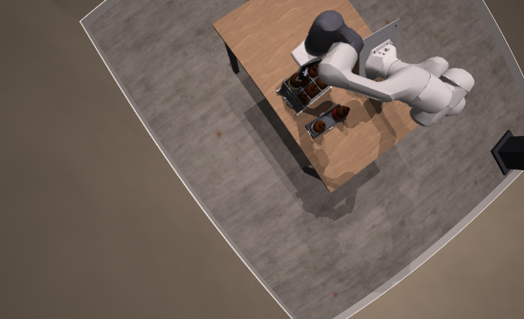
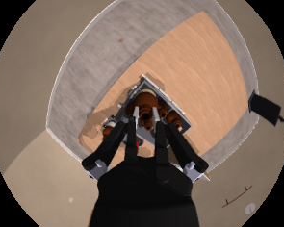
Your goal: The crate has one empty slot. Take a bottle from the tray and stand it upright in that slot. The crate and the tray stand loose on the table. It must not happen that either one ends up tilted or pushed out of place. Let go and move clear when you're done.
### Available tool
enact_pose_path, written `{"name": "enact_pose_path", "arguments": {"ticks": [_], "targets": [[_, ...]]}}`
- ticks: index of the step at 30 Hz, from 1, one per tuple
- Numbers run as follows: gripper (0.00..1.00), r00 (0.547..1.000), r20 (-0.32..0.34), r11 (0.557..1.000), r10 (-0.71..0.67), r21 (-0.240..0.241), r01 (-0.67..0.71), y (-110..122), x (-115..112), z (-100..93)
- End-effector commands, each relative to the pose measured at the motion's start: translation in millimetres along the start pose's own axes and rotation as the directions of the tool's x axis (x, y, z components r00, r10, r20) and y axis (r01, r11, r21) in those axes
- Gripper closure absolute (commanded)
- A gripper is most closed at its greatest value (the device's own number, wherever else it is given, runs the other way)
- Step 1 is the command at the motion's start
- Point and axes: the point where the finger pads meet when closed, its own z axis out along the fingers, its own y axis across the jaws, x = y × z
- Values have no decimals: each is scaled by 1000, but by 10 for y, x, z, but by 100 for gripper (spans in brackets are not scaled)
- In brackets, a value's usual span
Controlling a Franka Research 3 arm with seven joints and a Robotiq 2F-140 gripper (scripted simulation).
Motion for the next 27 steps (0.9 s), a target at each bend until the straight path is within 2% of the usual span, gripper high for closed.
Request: {"name": "enact_pose_path", "arguments": {"ticks": [1,27], "targets": [[100,1000,-10,1000,-5,2,5,-16,31,24],[100,1000,-10,1000,-5,2,5,-8,46,272]]}}
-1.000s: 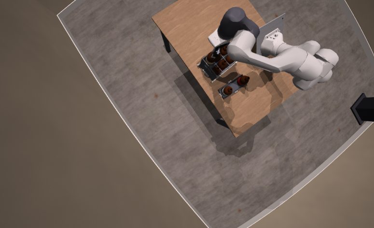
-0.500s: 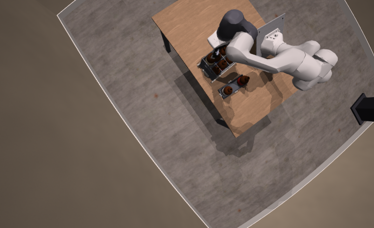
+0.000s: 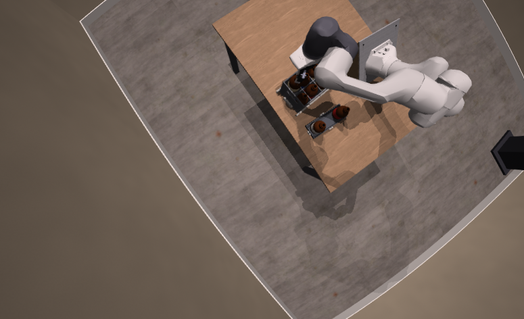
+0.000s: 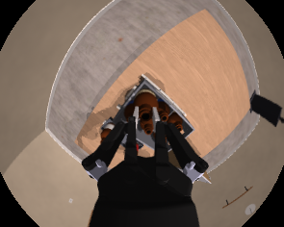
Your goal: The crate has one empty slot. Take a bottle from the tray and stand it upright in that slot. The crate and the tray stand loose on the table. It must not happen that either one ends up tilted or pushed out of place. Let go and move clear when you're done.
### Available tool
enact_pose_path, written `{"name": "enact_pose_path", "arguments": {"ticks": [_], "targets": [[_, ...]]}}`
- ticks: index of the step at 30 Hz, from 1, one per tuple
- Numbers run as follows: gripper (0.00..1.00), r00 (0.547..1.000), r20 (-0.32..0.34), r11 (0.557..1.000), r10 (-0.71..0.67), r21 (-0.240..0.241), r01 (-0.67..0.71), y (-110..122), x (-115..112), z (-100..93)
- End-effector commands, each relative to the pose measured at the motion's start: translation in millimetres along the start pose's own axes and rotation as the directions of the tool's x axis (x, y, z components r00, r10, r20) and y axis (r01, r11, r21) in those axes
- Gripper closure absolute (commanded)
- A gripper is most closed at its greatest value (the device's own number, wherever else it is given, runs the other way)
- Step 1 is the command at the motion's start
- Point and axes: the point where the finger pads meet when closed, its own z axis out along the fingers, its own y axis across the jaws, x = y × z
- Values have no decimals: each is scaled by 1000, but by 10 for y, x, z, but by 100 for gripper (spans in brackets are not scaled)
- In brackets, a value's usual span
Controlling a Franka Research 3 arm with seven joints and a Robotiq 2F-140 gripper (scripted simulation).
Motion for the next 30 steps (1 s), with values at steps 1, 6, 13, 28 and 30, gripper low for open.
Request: {"name": "enact_pose_path", "arguments": {"ticks": [1,6,13,28,30], "targets": [[100,1000,-13,1000,-6,2,6,-10,38,5],[100,1000,-13,1000,-6,2,6,-10,40,34],[100,1000,-13,1000,-6,2,6,-9,41,49],[100,1000,-13,1000,-6,2,6,-9,41,49],[100,1000,-13,1000,-6,2,6,-9,41,49]]}}
